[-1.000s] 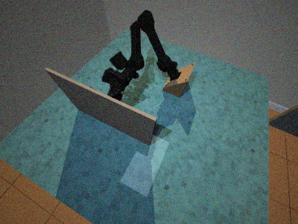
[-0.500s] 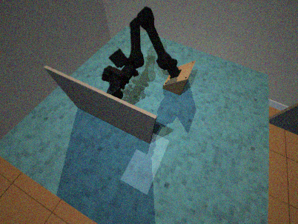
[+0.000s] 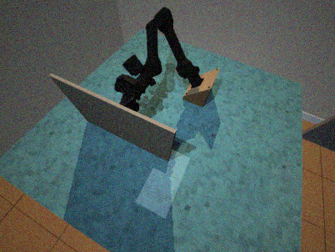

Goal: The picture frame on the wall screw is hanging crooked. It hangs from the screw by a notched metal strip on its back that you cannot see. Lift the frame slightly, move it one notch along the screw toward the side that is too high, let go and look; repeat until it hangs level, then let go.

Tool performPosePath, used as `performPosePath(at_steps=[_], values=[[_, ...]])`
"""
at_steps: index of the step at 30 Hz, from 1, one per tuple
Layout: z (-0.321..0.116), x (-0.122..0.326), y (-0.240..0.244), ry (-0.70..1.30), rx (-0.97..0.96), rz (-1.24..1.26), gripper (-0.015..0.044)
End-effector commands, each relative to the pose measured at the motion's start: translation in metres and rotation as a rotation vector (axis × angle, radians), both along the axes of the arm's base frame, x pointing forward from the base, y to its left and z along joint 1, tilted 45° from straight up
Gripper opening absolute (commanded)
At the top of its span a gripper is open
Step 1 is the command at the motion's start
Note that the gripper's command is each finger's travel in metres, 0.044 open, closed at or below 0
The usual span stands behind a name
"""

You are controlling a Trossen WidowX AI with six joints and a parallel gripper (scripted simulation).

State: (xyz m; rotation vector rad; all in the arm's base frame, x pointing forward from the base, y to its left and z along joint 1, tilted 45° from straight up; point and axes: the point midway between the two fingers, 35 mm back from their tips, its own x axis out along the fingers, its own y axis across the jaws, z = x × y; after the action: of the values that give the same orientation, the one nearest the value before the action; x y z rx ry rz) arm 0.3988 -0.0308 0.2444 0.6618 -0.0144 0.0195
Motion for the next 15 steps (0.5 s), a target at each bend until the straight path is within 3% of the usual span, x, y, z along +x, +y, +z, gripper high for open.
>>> performPosePath(at_steps=[1, 15], values=[[0.0002, 0.0, -0.0004, 0.001, 0.031, 0.0, 0.0], [0.0005, 0.0, -0.0003, 0.002, 0.11, 0.001, 0.0]])
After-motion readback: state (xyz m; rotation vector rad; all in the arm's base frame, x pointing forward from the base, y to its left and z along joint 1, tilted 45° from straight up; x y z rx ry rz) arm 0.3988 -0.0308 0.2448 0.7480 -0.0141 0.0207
